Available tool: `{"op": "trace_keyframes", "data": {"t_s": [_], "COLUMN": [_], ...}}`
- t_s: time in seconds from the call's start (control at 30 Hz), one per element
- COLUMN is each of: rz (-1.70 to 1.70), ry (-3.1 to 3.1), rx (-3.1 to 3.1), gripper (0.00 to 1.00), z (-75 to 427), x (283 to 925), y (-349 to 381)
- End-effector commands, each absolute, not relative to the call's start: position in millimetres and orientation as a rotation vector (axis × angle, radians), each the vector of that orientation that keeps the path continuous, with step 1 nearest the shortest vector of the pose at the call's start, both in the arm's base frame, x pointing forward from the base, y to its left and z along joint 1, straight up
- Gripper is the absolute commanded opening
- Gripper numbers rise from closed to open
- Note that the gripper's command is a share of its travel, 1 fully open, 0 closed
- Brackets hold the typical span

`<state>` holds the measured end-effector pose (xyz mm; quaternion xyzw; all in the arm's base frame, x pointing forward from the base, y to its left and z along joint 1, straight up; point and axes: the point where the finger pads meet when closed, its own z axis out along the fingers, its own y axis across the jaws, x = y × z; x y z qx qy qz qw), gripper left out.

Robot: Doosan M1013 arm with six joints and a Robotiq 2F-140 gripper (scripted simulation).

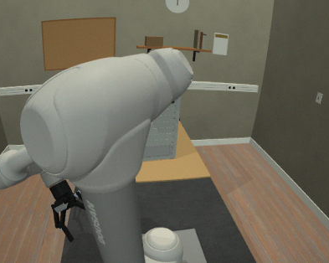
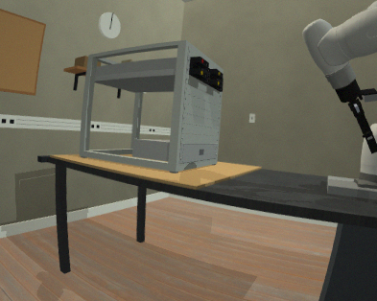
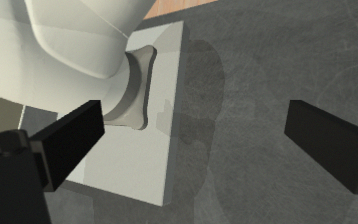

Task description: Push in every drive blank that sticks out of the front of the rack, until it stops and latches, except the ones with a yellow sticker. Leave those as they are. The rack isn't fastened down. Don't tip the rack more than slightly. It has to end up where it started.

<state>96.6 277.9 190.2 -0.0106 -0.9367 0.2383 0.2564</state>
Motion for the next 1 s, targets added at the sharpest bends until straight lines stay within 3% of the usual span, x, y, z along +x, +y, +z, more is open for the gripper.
{"op": "trace_keyframes", "data": {"t_s": [0.0, 0.97], "rz": [0.646, 0.619], "ry": [-2.542, -2.558], "rx": [-0.029, -0.015], "gripper": [1.00, 1.00], "z": [190.6, 186.6], "x": [96.7, 102.4], "y": [278.2, 279.1]}}
